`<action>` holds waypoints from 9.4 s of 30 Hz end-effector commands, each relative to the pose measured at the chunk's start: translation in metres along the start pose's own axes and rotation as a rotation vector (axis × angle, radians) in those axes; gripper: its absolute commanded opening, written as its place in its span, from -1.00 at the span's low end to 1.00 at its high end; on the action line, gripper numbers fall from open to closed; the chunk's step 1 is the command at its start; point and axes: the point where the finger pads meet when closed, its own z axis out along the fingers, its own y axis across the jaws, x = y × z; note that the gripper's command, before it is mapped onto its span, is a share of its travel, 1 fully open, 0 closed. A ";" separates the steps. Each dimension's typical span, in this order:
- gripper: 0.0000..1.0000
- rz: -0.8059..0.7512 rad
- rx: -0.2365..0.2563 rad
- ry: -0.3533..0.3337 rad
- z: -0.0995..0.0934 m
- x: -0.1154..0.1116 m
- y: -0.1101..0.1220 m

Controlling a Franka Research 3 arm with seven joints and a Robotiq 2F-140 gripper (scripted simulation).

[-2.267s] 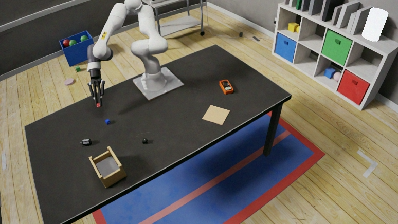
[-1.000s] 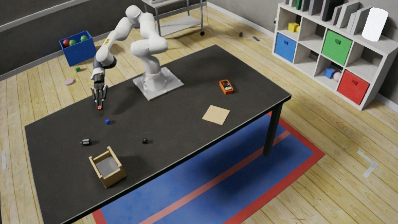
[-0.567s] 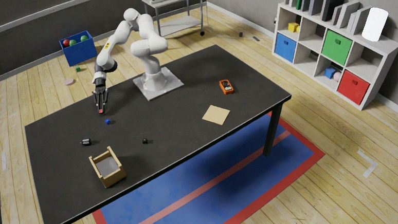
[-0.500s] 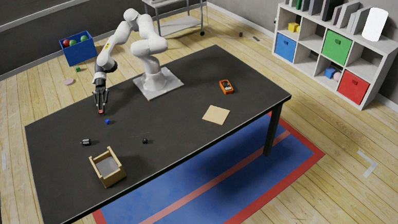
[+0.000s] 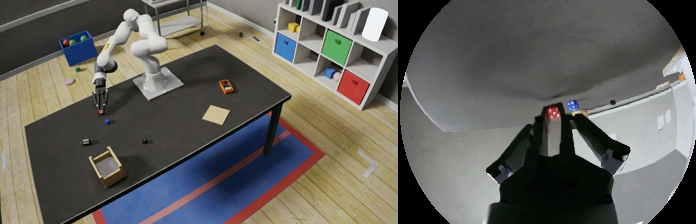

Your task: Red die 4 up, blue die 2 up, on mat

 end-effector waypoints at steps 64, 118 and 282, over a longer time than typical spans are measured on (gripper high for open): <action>-0.57 -0.007 0.003 0.001 0.005 0.011 -0.001; -0.36 -0.007 0.003 0.001 0.005 0.011 -0.001; 1.00 0.550 0.346 1.050 -0.033 -0.097 0.002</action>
